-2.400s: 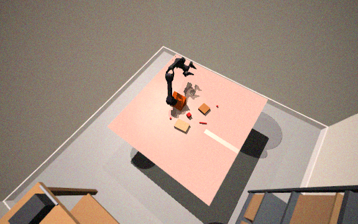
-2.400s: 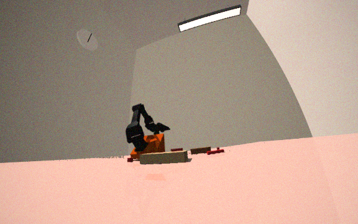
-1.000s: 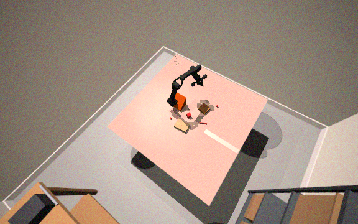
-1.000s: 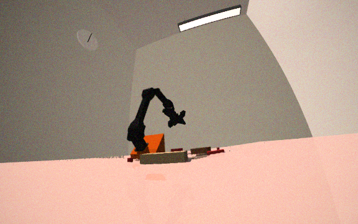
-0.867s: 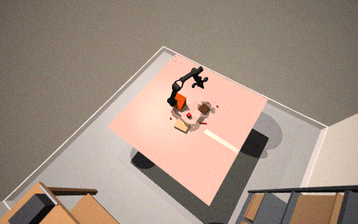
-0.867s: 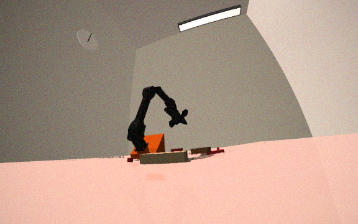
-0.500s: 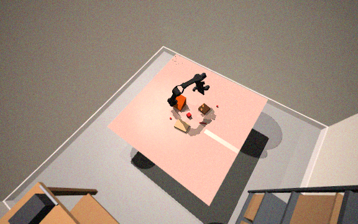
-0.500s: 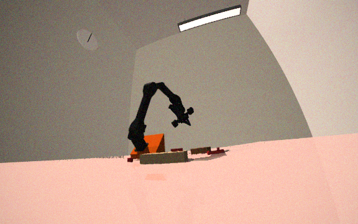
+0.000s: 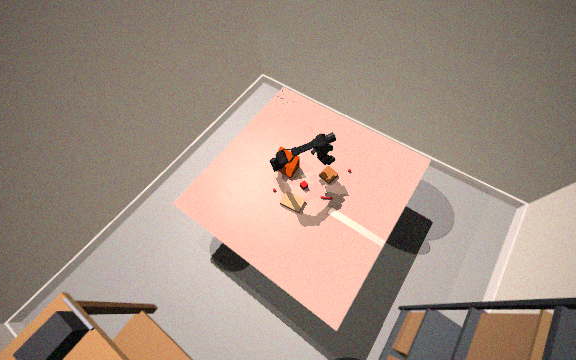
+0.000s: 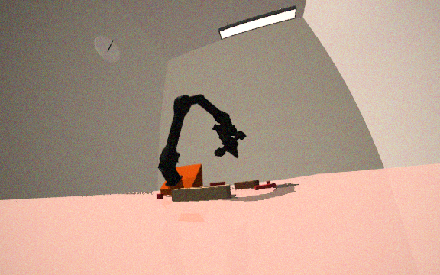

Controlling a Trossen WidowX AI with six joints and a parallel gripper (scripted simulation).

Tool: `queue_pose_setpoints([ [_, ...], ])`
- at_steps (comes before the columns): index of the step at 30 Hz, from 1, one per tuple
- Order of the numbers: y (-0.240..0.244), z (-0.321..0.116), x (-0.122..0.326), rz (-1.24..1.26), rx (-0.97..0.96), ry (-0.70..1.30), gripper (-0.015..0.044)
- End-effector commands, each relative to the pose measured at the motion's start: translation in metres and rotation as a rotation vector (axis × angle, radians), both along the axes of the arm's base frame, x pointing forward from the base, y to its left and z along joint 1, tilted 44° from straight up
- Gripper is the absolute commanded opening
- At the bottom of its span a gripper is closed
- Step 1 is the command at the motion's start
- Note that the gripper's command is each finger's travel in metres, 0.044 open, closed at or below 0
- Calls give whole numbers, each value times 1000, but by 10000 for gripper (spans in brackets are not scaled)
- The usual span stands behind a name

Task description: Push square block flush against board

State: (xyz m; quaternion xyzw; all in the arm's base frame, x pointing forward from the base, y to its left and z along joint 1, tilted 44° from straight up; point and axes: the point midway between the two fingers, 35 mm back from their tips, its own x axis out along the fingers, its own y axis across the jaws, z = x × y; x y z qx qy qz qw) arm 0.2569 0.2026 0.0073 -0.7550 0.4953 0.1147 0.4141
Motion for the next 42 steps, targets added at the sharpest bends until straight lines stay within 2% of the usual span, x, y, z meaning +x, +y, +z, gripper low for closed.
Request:
queue_pose_setpoints([
  [1, -23, 5, 6, -128, 61, -43, 0],
  [15, -94, 23, 19, -529, 234, -222, 0],
  [29, -161, 36, 12, -928, 367, -429, 0],
  [37, -166, 34, 12, -947, 373, -440, 0],
  [42, -202, -3, 16, -946, 370, -442, 0],
])
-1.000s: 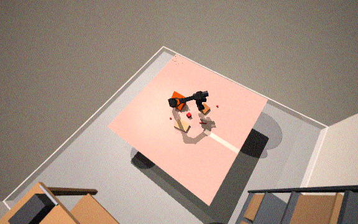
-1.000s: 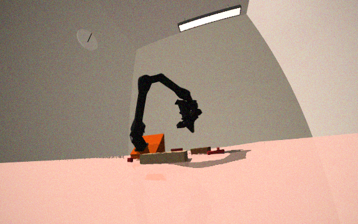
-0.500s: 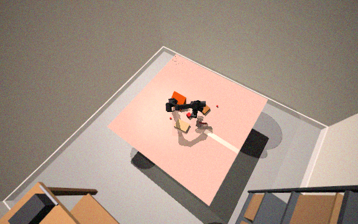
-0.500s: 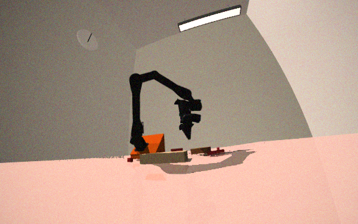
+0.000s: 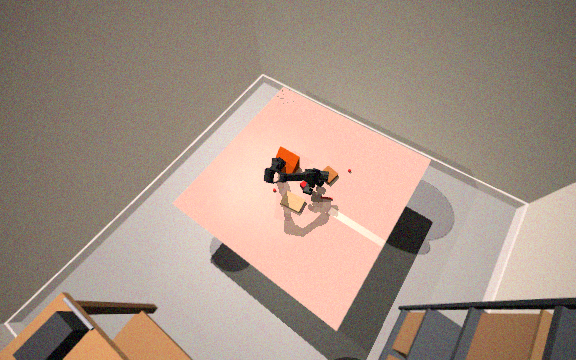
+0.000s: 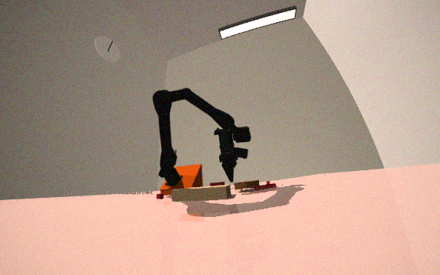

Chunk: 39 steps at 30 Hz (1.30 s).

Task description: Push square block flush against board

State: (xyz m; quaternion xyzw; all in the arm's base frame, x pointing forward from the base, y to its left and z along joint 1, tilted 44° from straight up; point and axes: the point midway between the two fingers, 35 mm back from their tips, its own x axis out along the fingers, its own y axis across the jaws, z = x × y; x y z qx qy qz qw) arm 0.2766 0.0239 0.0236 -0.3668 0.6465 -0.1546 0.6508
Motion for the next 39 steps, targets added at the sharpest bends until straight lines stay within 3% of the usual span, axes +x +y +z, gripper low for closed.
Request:
queue_pose_setpoints([
  [1, -23, -19, -4, -10, -18, 20, 0],
  [39, -36, -10, -54, -10, -18, 23, 0],
])
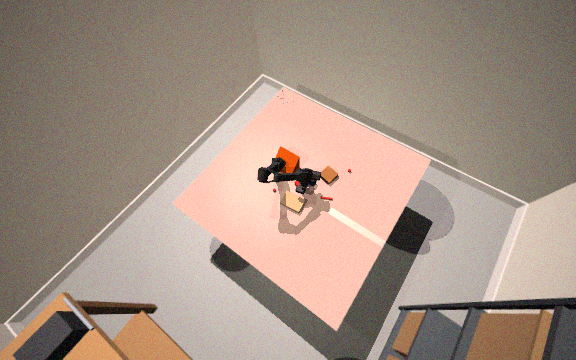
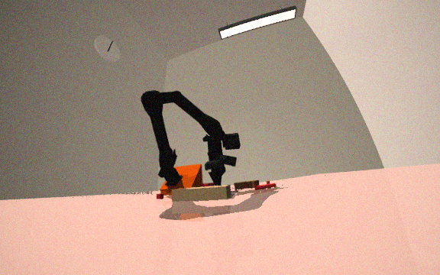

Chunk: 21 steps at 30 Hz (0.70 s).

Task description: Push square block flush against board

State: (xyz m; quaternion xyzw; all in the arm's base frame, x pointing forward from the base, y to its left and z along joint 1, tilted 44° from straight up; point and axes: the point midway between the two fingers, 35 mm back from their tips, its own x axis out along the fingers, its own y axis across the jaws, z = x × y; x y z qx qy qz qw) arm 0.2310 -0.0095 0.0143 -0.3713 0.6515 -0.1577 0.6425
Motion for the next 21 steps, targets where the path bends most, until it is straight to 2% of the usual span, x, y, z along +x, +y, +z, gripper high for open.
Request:
queue_pose_setpoints([
  [1, -3, 0, -10, -5, -3, 6, 0],
  [21, -13, 1, -41, -5, -4, 8, 0],
])
